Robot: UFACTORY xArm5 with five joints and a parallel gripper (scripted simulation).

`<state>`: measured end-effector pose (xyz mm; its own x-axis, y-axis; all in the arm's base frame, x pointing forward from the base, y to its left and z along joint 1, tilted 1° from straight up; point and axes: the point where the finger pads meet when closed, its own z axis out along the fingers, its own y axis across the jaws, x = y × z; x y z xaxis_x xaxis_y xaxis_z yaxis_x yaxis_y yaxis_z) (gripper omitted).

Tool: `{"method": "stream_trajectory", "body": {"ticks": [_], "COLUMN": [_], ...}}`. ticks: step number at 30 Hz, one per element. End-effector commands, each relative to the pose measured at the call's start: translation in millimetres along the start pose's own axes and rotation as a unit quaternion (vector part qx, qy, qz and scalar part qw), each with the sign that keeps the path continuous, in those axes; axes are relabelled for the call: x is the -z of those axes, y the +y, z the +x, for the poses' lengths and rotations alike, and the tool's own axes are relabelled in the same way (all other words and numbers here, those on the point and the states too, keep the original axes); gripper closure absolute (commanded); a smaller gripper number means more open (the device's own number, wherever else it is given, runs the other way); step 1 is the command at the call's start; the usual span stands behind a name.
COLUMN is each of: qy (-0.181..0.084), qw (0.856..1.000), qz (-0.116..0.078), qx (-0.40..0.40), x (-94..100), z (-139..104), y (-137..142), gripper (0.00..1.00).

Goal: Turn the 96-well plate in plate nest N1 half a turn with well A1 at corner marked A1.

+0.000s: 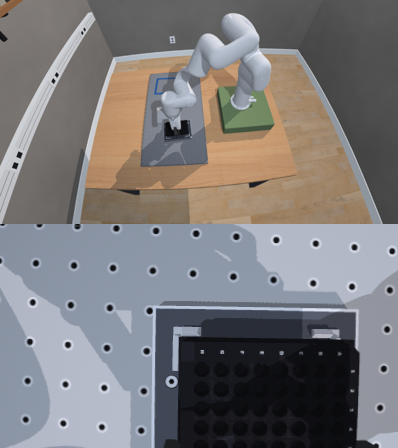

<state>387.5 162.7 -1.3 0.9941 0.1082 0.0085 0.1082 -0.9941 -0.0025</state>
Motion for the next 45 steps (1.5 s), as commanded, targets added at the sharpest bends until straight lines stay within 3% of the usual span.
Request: {"method": "stream_trajectory", "body": {"ticks": [1,30,45], "qy": [0.002,0.002,0.002], "qw": [1.000,1.000,1.000], "qz": [-0.002,-0.002,-0.002], "qx": [0.000,0.000,0.000], "x": [6.7,51.8,58.5], "z": [1.3,1.2,1.2], "y": [-0.4,-0.6,-0.7], "gripper": [1.00,1.00,1.00]}}
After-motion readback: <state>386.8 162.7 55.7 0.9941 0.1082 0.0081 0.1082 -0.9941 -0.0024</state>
